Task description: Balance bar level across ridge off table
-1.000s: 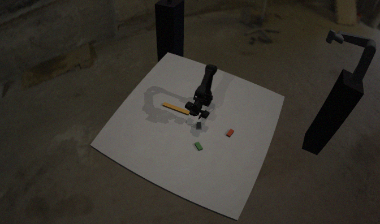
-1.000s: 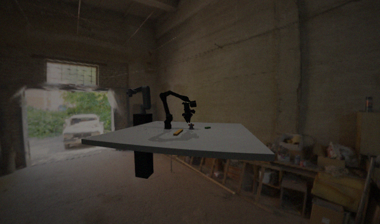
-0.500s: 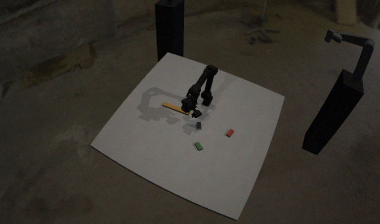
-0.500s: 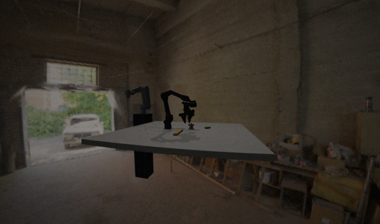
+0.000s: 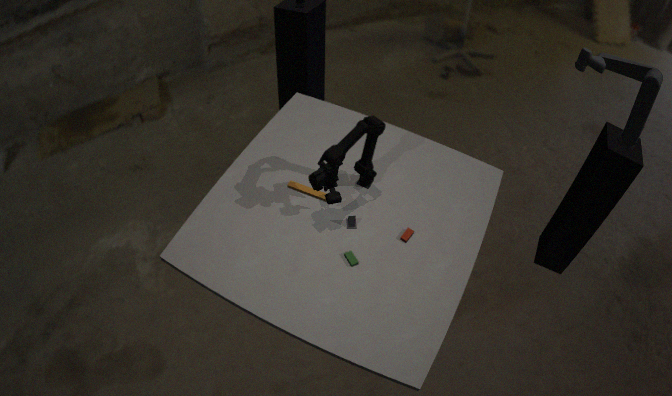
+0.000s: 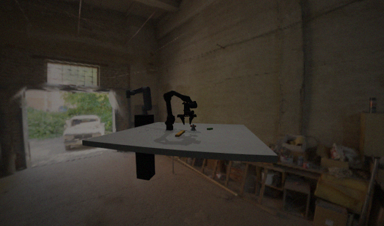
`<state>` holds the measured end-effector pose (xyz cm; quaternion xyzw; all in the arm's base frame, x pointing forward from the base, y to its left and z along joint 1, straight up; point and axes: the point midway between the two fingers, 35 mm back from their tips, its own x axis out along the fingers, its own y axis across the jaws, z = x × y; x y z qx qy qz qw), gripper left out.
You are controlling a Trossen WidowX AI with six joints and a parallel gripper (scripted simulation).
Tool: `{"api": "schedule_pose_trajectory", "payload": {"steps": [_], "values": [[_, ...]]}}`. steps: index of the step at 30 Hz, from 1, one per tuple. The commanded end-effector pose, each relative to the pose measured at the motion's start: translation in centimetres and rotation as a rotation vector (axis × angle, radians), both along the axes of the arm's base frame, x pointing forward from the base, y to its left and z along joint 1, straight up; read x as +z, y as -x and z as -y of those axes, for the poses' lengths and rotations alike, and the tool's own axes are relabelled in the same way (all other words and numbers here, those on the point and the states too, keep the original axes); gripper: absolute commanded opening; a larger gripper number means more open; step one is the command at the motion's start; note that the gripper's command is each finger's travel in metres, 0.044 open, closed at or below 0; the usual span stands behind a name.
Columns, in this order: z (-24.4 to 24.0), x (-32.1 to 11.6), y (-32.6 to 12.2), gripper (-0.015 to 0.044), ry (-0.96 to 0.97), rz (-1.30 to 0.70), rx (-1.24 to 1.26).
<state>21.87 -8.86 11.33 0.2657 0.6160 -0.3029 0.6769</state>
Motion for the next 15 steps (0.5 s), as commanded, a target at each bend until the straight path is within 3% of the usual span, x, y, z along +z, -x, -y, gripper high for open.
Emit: {"api": "schedule_pose_trajectory", "payload": {"steps": [1,15], "values": [[1.2,0.2,0.2,0.0315,-0.014,0.002,-0.102],[5.2,0.3,2.2,0.0315,-0.062,-0.004,-0.468]]}}
